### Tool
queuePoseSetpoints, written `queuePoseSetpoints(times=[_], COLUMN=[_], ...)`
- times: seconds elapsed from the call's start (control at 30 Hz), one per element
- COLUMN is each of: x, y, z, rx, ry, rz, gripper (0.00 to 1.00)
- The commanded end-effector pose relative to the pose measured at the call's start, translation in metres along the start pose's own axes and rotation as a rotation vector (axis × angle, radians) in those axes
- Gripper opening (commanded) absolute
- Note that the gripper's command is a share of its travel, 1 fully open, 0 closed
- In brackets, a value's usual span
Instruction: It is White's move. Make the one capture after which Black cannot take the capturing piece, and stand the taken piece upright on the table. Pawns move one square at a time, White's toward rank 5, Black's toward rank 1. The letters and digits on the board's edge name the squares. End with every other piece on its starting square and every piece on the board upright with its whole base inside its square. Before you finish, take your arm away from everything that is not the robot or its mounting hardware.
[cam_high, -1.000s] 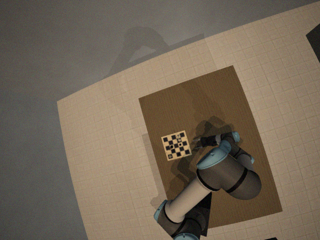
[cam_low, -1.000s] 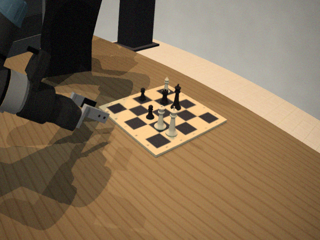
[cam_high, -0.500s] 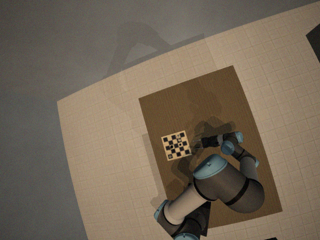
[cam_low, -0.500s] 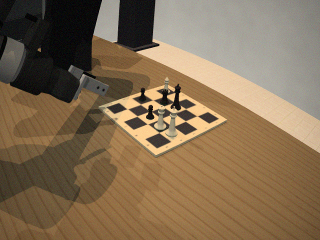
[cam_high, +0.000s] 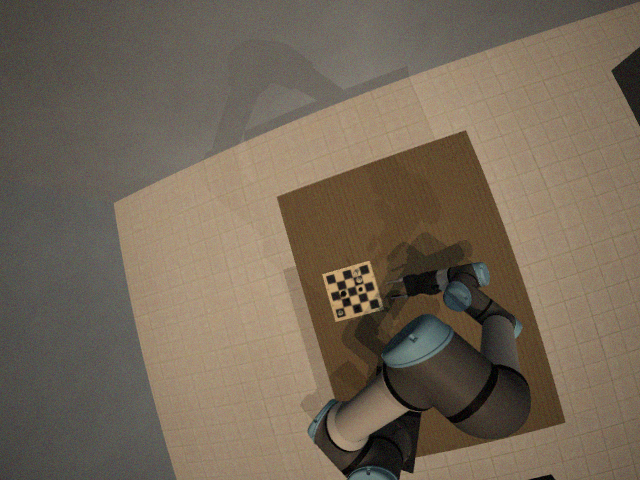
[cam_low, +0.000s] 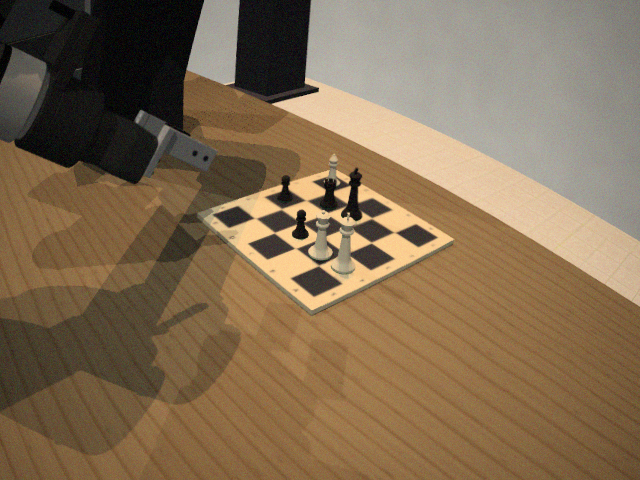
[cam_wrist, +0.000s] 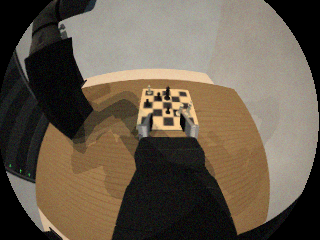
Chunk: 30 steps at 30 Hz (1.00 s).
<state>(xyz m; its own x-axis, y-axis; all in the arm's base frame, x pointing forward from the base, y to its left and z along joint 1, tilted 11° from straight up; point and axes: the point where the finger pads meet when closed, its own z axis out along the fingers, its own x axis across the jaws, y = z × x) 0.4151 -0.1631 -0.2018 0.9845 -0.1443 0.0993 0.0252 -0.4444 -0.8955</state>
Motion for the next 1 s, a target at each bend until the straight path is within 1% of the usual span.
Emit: queuePoseSetpoints(times=[0.0, 0.07, 0.17, 0.23, 0.33, 0.37, 0.4, 0.43, 0.47, 0.5, 0.53, 0.57, 0.6, 0.63, 0.67, 0.7, 0.73, 0.8, 0.83, 0.87, 0.9, 0.93, 0.97], x=[-0.001, -0.002, -0.004, -0.004, -0.006, -0.006, -0.006, -0.006, -0.006, -0.006, -0.006, -0.006, -0.006, -0.006, -0.006, -0.006, -0.005, -0.005, -0.004, -0.004, -0.003, -0.003, -0.002], y=[-0.005, -0.007, -0.011, -0.011, -0.016, -0.016, -0.018, -0.018, -0.02, -0.02, -0.022, -0.022, -0.024, -0.024, -0.027, -0.027, -0.029, -0.029, -0.032, -0.032, -0.036, -0.036, -0.039], z=[0.01, 0.017, 0.029, 0.029, 0.042, 0.042, 0.047, 0.047, 0.051, 0.051, 0.056, 0.056, 0.06, 0.06, 0.064, 0.064, 0.067, 0.067, 0.071, 0.071, 0.074, 0.074, 0.077], rx=[-0.038, -0.067, -0.124, -0.124, -0.193, -0.193, -0.218, -0.218, -0.243, -0.243, -0.268, -0.268, -0.294, -0.294, -0.319, -0.319, -0.344, -0.344, -0.368, -0.368, -0.392, -0.392, -0.415], ry=[-0.039, -0.066, -0.124, -0.124, -0.2, -0.2, -0.229, -0.229, -0.26, -0.26, -0.291, -0.291, -0.324, -0.324, -0.358, -0.358, -0.392, -0.392, -0.427, -0.427, -0.462, -0.462, -0.497], rz=[-0.077, -0.136, -0.257, -0.257, -0.412, -0.412, -0.47, -0.47, -0.531, -0.531, -0.594, -0.594, -0.658, -0.658, -0.724, -0.724, -0.79, -0.79, -0.856, -0.856, -0.922, -0.922, -0.987], gripper=[1.0, 1.0, 1.0, 1.0, 1.0, 1.0, 1.0, 1.0, 1.0, 1.0, 1.0, 1.0, 1.0, 1.0, 1.0, 1.0, 1.0, 1.0, 1.0, 1.0, 1.0, 1.0, 1.0])
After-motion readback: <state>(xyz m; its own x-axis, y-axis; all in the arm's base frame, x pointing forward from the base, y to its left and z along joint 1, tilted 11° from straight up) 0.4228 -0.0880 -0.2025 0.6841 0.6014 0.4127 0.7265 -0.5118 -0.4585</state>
